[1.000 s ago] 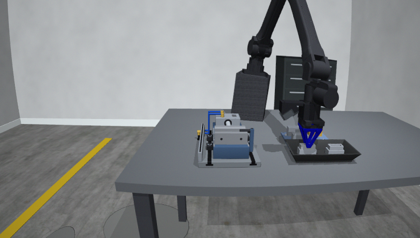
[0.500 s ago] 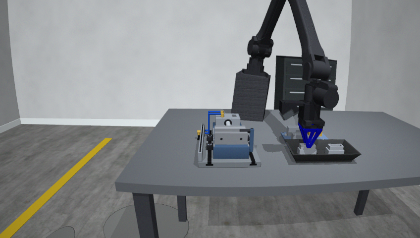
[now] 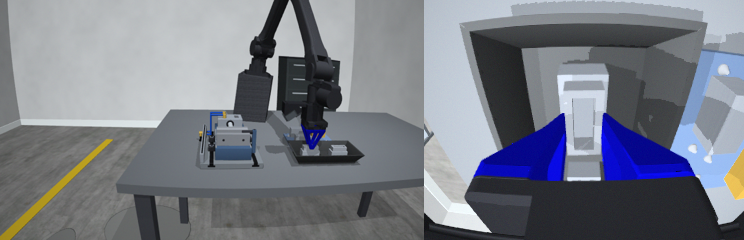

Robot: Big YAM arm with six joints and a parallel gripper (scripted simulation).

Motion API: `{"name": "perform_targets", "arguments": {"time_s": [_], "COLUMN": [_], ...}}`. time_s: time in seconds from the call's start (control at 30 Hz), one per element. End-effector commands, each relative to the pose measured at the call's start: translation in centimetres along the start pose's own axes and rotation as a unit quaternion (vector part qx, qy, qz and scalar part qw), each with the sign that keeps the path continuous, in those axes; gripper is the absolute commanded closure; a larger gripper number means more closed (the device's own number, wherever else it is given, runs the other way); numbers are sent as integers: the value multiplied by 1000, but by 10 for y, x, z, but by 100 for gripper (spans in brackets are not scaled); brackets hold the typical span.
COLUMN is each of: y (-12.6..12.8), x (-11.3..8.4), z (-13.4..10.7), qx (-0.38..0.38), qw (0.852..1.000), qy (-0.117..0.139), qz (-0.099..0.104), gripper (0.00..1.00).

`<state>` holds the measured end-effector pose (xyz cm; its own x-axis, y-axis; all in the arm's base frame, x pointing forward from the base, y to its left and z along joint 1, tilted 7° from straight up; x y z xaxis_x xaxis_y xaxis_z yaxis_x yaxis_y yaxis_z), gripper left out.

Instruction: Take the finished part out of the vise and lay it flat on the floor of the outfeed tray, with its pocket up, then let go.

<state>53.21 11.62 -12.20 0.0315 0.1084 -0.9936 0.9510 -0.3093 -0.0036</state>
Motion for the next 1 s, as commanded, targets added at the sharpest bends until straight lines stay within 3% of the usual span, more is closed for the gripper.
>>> {"name": "perform_targets", "arguments": {"time_s": [0.0, 0.5, 0.53, 0.97], "y": [0, 0, 0, 0], "x": [-2, -2, -2, -2], "z": [-8, -8, -8, -8], "qx": [-2, -2, -2, -2], "qw": [1000, 1000, 1000, 1000], "qy": [3, 3, 3, 3], "qz": [7, 7, 7, 7], "gripper": [100, 100, 36, 36]}}
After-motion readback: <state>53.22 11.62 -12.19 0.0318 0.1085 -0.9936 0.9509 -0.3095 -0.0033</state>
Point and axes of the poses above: the point where the finger pads meet when closed, its own x axis out along the fingers, its own y axis across the jaws, z = x × y, the point moved 2 cm from there along -x, back along the fingers, and after that the axes turned 14 degrees about x, right-handed, at the moved point
